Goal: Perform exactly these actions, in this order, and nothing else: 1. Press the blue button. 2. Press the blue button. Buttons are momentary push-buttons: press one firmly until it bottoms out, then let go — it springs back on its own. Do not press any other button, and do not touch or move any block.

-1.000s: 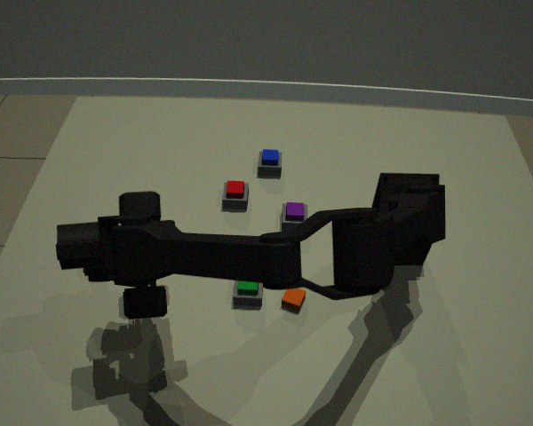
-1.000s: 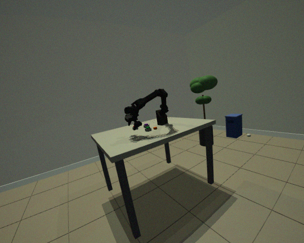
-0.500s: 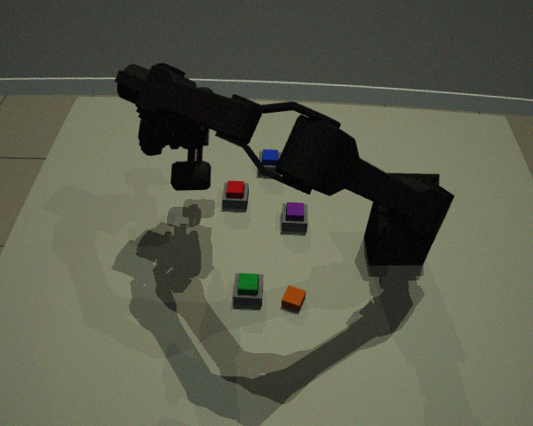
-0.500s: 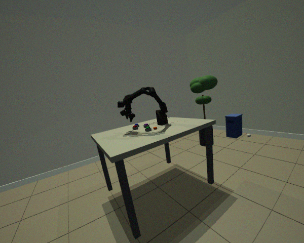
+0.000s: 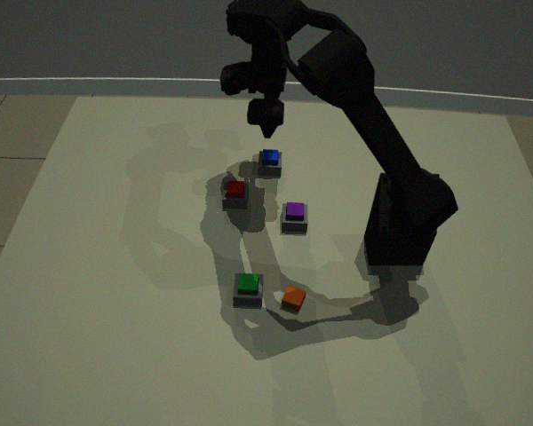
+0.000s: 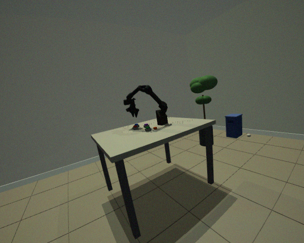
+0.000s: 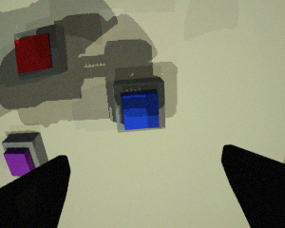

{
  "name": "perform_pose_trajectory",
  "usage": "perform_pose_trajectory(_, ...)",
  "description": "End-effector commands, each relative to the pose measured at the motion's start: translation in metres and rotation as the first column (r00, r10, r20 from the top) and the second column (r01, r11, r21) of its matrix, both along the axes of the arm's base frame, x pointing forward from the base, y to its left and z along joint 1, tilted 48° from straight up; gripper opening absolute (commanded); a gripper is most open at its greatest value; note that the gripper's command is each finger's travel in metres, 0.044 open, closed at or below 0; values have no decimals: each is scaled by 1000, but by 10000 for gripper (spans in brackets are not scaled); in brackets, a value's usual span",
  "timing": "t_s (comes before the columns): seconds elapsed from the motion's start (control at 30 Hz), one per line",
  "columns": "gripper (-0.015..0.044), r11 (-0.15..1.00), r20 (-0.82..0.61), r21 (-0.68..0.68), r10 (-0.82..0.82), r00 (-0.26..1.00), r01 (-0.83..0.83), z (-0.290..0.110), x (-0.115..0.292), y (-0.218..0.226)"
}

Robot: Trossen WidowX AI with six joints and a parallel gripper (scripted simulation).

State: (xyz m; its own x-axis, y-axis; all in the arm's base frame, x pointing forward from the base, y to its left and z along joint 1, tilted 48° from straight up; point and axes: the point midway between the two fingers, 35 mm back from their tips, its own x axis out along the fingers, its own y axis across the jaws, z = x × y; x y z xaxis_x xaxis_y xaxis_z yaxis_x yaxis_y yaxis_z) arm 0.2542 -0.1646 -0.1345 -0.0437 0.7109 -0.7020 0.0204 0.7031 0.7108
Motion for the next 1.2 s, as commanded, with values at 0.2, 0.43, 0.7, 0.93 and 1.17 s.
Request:
perform_pose_trajectory(0.2, 269, 1000, 30, 23, -3, 1000, 3, -41, -7, 39)
perform_pose_trajectory(0.43, 85, 1000, 30, 23, -3, 1000, 3, -43, -8, 42)
perform_pose_trajectory(0.7, 20, 1000, 30, 23, -3, 1000, 3, -43, -8, 42)
perform_pose_trajectory(0.93, 20, 1000, 30, 23, -3, 1000, 3, -47, -7, 46)
perform_pose_trajectory(1.17, 20, 1000, 30, 24, -3, 1000, 3, -54, -7, 54)
